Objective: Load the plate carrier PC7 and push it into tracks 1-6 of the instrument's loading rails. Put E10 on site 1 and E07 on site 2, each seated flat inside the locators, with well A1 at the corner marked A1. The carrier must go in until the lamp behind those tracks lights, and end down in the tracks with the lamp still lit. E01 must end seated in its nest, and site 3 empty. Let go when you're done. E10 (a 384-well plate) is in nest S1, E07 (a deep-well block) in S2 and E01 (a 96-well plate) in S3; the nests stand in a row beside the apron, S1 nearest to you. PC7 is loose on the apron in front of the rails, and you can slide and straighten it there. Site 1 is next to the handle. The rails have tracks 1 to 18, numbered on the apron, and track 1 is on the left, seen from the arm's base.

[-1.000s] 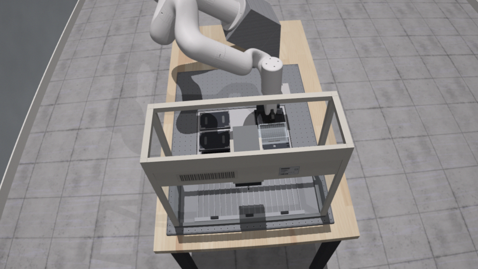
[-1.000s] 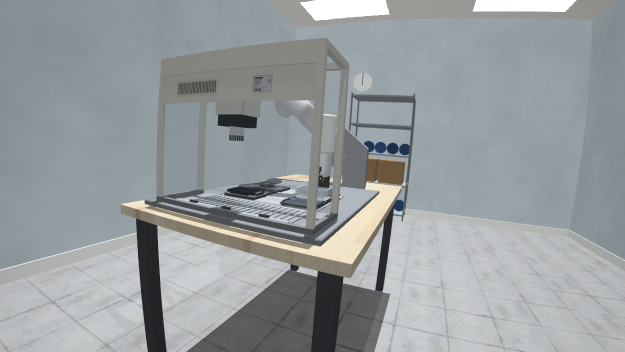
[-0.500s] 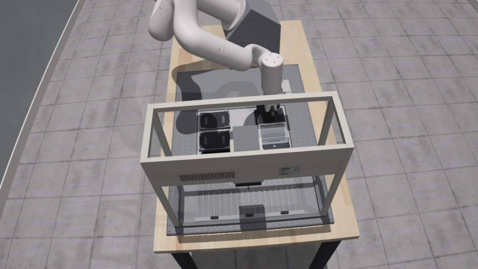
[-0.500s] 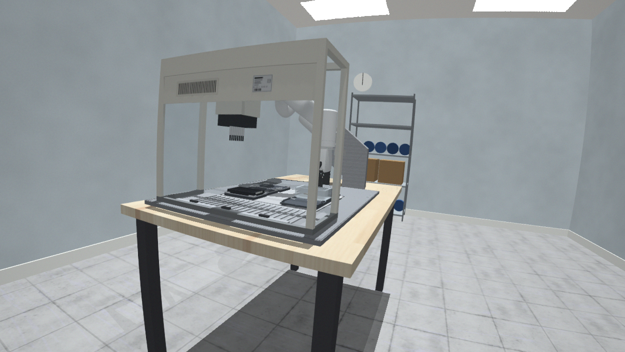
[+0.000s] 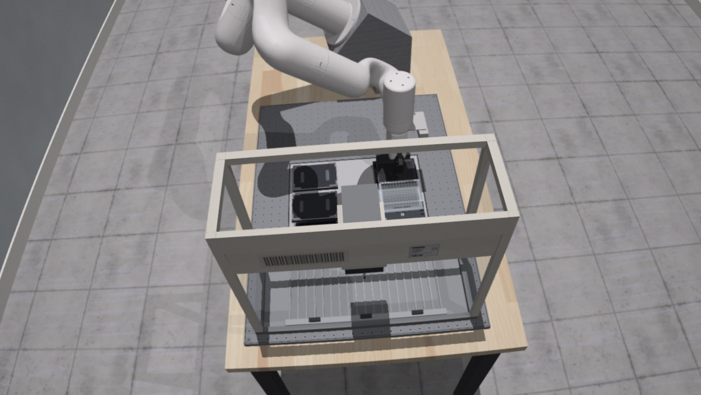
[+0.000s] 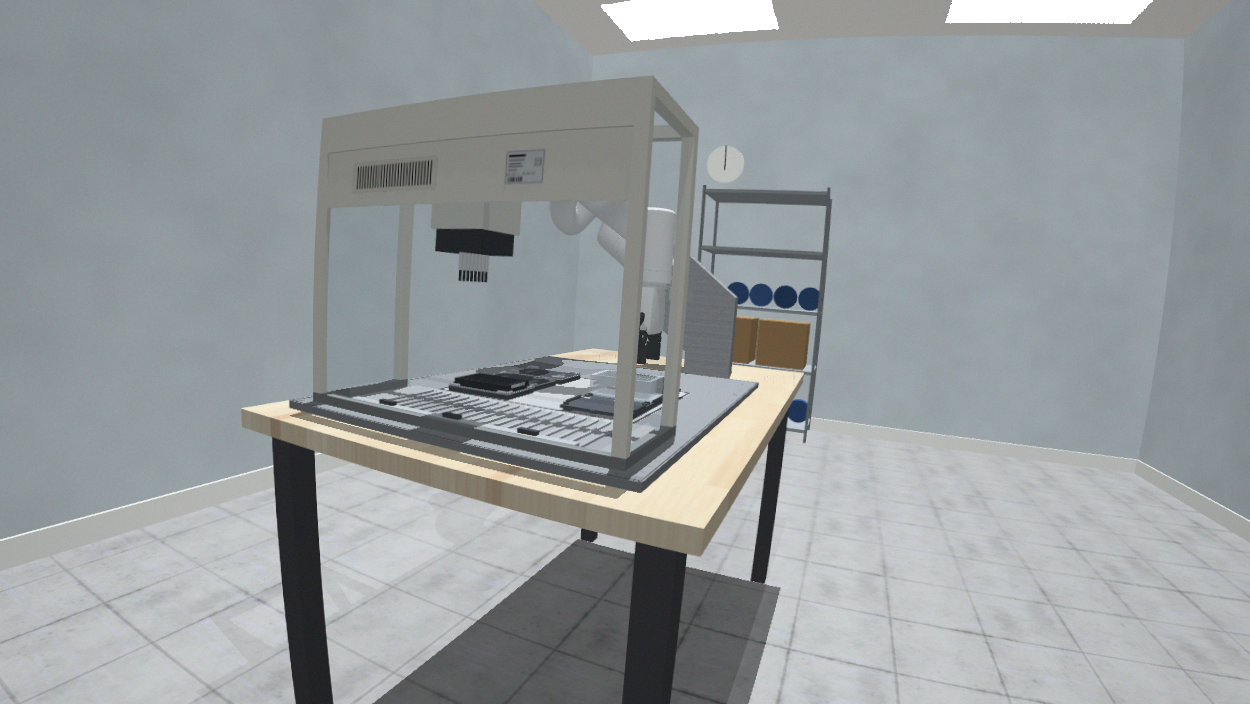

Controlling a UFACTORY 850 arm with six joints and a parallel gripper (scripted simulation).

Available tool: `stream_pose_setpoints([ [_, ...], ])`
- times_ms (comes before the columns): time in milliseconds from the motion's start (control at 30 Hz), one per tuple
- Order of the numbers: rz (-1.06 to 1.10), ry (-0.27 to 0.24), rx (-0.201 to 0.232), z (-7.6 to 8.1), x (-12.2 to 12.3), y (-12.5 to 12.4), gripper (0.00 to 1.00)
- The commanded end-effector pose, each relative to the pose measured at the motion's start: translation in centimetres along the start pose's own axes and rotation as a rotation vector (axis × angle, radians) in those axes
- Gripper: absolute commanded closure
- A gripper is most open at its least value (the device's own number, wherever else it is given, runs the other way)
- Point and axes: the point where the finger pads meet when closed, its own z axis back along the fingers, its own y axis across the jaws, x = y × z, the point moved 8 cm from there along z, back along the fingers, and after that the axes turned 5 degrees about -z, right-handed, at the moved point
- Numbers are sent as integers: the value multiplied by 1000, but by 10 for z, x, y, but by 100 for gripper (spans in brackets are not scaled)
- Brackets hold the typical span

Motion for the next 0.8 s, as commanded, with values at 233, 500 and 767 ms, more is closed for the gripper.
stream_pose_setpoints([
  [233,0,1,1,20,0,1,0],
  [500,0,1,1,30,0,1,0],
  [767,0,1,1,43,0,1,0],
])
